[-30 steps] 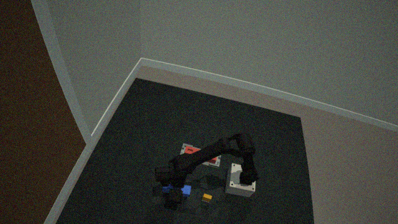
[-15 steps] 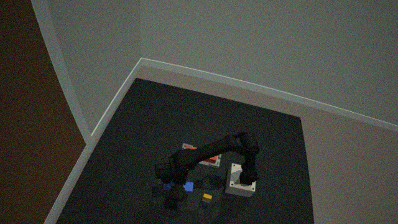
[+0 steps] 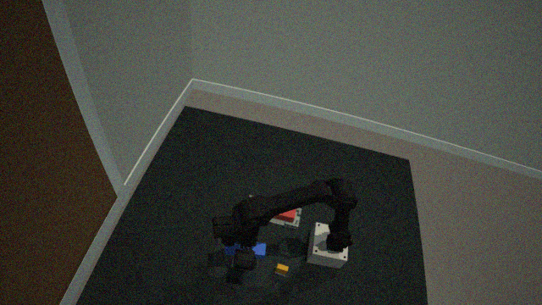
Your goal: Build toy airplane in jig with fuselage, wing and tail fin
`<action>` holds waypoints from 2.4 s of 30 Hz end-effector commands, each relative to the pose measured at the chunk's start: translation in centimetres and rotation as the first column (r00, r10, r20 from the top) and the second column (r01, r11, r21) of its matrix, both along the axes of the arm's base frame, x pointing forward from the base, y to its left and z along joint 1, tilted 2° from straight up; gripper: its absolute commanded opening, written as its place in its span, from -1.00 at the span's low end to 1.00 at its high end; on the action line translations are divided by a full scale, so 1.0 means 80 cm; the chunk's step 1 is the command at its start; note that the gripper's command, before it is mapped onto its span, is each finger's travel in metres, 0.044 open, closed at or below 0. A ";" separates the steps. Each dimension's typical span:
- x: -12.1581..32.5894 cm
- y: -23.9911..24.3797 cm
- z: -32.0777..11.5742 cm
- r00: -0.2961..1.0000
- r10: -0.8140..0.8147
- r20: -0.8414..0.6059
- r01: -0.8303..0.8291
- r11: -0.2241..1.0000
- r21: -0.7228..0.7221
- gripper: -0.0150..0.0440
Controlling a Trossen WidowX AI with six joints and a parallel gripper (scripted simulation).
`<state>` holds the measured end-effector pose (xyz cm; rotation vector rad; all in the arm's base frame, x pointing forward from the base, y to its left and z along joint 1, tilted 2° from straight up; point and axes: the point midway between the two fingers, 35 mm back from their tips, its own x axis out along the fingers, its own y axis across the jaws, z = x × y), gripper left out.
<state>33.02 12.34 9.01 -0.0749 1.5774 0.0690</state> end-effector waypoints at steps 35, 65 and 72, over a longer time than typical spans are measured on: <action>-0.017 -0.155 -0.017 0.830 0.558 -0.003 -0.558 0.830 -0.007 -0.49; -0.075 -0.261 -0.037 0.445 0.896 -0.016 -0.896 0.445 0.000 -0.49; -0.094 -0.282 -0.042 0.330 0.944 -0.018 -0.944 0.330 0.004 -0.49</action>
